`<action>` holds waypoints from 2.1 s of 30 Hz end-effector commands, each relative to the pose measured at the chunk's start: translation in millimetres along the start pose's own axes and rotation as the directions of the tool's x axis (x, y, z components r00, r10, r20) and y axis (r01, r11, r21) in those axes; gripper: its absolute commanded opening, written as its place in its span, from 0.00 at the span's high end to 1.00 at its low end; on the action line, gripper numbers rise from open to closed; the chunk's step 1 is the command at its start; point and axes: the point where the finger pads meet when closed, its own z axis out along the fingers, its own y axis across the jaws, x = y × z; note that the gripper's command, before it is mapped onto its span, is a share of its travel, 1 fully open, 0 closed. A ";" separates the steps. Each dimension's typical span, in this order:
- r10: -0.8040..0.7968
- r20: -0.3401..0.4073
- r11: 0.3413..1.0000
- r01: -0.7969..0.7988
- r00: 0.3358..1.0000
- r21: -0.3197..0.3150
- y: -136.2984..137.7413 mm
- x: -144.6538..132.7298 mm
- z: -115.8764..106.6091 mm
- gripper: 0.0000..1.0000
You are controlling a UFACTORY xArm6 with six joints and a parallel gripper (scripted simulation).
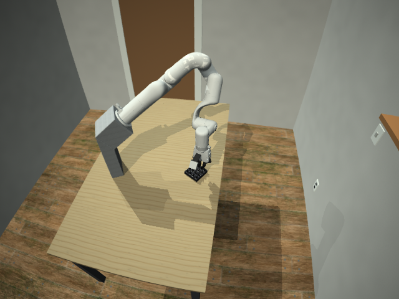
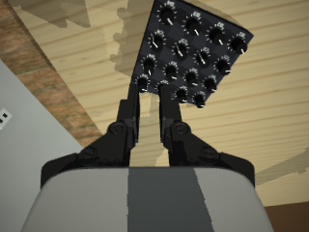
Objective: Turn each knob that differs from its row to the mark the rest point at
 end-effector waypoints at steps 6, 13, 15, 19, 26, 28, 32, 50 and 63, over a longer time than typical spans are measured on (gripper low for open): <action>0.012 0.000 1.000 -0.012 1.000 -0.004 -0.7 0.0 -0.5 0.81; 0.012 0.000 1.000 -0.012 1.000 -0.004 -0.7 0.0 -0.5 0.81; 0.012 0.000 1.000 -0.012 1.000 -0.004 -0.7 0.0 -0.5 0.81; 0.012 0.000 1.000 -0.012 1.000 -0.004 -0.7 0.0 -0.5 0.81; 0.012 0.000 1.000 -0.012 1.000 -0.004 -0.7 0.0 -0.5 0.81; 0.012 0.000 1.000 -0.012 1.000 -0.004 -0.7 0.0 -0.5 0.81; 0.012 0.000 1.000 -0.012 1.000 -0.004 -0.7 0.0 -0.5 0.81; 0.013 0.000 1.000 -0.013 1.000 -0.004 -0.7 0.0 1.9 0.81; 0.013 0.000 1.000 -0.013 1.000 -0.004 -1.0 -0.1 12.8 0.81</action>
